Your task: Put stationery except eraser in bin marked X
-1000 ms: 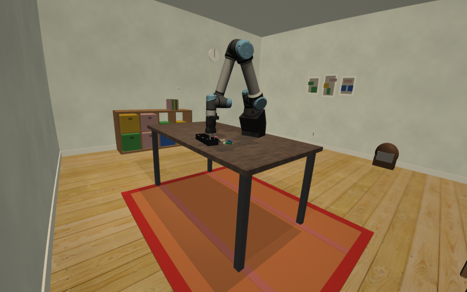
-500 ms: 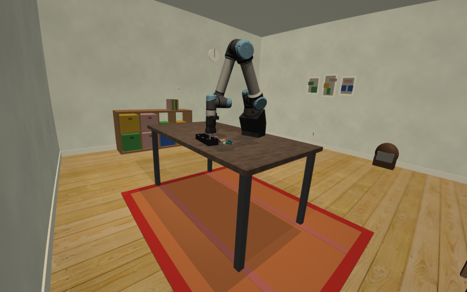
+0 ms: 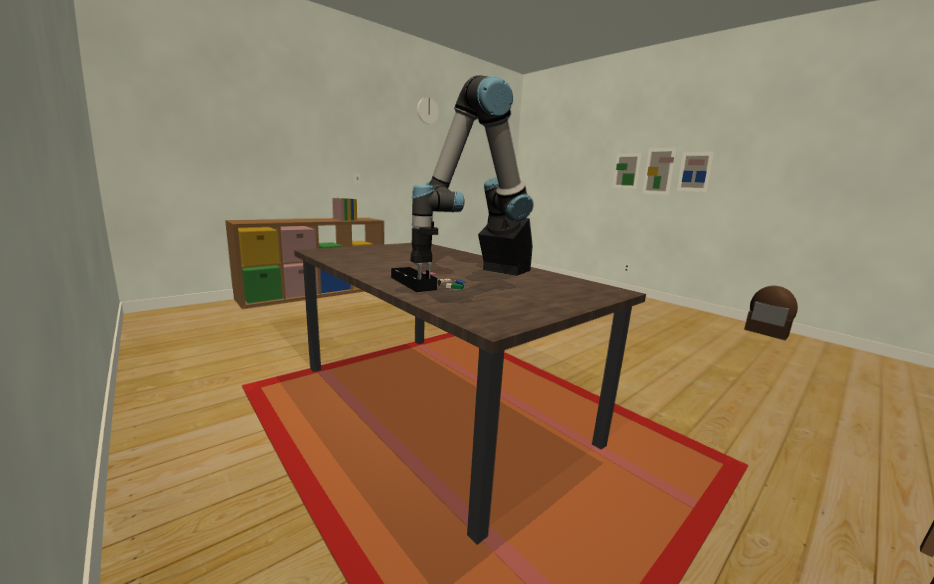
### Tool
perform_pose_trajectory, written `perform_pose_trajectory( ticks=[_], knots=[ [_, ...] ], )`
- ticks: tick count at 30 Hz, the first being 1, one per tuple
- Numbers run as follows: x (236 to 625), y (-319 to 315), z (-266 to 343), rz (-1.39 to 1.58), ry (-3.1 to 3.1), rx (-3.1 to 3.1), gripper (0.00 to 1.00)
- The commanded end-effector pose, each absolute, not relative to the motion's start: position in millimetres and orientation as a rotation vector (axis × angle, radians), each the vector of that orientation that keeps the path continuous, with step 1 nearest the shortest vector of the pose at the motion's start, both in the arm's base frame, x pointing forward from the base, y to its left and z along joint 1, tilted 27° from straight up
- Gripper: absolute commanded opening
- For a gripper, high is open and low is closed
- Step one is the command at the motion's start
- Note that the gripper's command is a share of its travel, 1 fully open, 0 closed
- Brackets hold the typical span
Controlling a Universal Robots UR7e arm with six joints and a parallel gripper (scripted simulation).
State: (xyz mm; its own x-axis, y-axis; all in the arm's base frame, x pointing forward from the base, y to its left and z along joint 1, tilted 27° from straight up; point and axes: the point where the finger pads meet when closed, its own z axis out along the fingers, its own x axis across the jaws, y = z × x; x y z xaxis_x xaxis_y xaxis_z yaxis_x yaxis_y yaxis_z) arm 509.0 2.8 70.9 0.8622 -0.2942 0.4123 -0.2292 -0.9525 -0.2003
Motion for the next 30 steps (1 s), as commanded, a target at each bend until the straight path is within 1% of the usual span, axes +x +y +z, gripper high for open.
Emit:
perform_pose_trajectory(
  ticks=[1,8,13,24,25,30],
  knots=[
    [507,2,76,-0.675,0.408,-2.891,0.62],
    [503,2,84,-0.675,0.408,-2.891,0.62],
    [493,0,103,-0.675,0.408,-2.891,0.62],
    [493,0,103,-0.675,0.408,-2.891,0.62],
    [488,-6,100,-0.667,0.479,-2.870,1.00],
    [461,-33,84,-0.637,0.723,-2.785,1.00]
  ],
)
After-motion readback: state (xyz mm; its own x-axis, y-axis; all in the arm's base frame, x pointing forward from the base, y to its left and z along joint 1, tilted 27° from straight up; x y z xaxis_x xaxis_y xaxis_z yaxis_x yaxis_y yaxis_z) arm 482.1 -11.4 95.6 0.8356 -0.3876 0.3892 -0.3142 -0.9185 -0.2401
